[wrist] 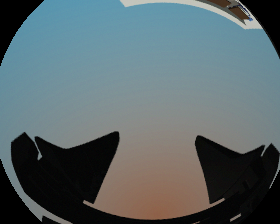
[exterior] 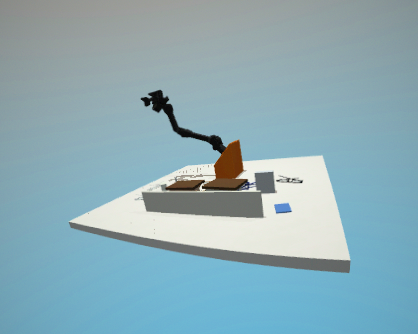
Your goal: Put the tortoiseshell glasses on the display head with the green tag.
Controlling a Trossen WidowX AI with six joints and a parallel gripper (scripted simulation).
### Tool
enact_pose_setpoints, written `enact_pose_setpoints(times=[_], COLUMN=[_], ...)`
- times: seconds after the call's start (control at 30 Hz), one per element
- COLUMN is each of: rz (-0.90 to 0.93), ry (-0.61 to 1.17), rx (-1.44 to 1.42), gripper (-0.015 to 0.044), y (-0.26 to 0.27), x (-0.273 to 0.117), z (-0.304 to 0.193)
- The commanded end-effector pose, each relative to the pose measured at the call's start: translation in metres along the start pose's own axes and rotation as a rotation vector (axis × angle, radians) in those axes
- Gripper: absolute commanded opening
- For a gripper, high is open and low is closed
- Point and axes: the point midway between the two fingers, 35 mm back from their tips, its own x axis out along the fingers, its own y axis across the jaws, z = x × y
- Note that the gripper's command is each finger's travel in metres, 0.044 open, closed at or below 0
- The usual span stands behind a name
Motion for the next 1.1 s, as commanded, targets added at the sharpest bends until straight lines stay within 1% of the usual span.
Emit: enact_pose_setpoints(times=[0.0, 0.03, 0.23, 0.37, 0.53, 0.67, 0.8, 0.93, 1.07], rz=[0.000, 0.000, 0.000, 0.037, 0.071, 0.110, 0.100, 0.071, 0.026], ry=[0.000, 0.000, 0.000, -0.011, -0.032, -0.034, -0.069, -0.115, -0.170], rx=[0.000, 0.000, 0.000, -0.032, -0.231, -0.293, -0.451, -0.607, -0.753], gripper=[0.0426, 0.0440, 0.0440, 0.0335, 0.0204, 0.0200, 0.0200, 0.0200, 0.0200], y=[0.000, 0.000, 0.000, -0.007, -0.063, -0.090, -0.138, -0.186, -0.229], x=[0.000, 0.000, 0.000, 0.001, 0.015, 0.030, 0.052, 0.078, 0.106], z=[0.000, 0.000, 0.000, 0.000, -0.019, -0.025, -0.022, -0.006, 0.021])
